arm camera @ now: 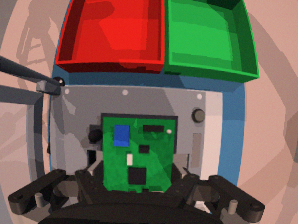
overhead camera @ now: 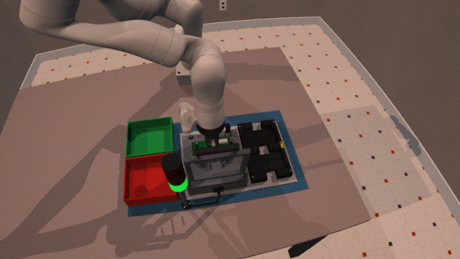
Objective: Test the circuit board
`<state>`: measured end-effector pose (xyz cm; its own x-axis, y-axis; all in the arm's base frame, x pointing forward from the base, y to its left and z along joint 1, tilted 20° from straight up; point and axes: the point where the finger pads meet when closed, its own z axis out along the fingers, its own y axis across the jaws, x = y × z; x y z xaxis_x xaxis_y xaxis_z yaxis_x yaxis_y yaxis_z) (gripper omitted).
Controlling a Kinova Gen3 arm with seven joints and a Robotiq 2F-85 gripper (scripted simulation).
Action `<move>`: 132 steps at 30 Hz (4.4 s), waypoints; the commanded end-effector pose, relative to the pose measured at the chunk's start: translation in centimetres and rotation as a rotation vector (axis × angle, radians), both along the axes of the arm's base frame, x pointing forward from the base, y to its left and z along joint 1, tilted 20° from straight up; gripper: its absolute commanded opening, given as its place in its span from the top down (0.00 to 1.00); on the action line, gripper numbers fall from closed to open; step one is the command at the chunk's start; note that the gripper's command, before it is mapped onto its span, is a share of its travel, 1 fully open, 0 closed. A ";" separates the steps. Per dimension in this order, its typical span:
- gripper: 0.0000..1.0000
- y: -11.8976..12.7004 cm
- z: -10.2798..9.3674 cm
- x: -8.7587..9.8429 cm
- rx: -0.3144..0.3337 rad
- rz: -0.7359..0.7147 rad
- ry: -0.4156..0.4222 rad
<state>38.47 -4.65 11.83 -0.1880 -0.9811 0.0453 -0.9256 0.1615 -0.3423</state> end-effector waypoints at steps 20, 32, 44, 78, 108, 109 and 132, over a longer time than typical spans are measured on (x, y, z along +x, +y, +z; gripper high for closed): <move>0.23 0.0 0.1 0.0 0.001 0.000 0.000; 0.23 0.0 0.3 -0.1 0.001 0.000 0.000; 0.23 0.1 0.5 -0.2 0.001 0.000 0.000; 0.23 0.1 1.3 -0.4 0.001 0.000 0.000; 0.23 0.2 1.9 -0.6 0.001 0.000 0.000; 0.23 0.2 1.9 -0.6 0.001 0.000 0.000; 0.23 0.5 4.2 -1.5 0.001 0.000 0.000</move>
<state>36.99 -3.80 15.43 -0.1785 -0.9831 0.0407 -0.9297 0.1550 -0.3340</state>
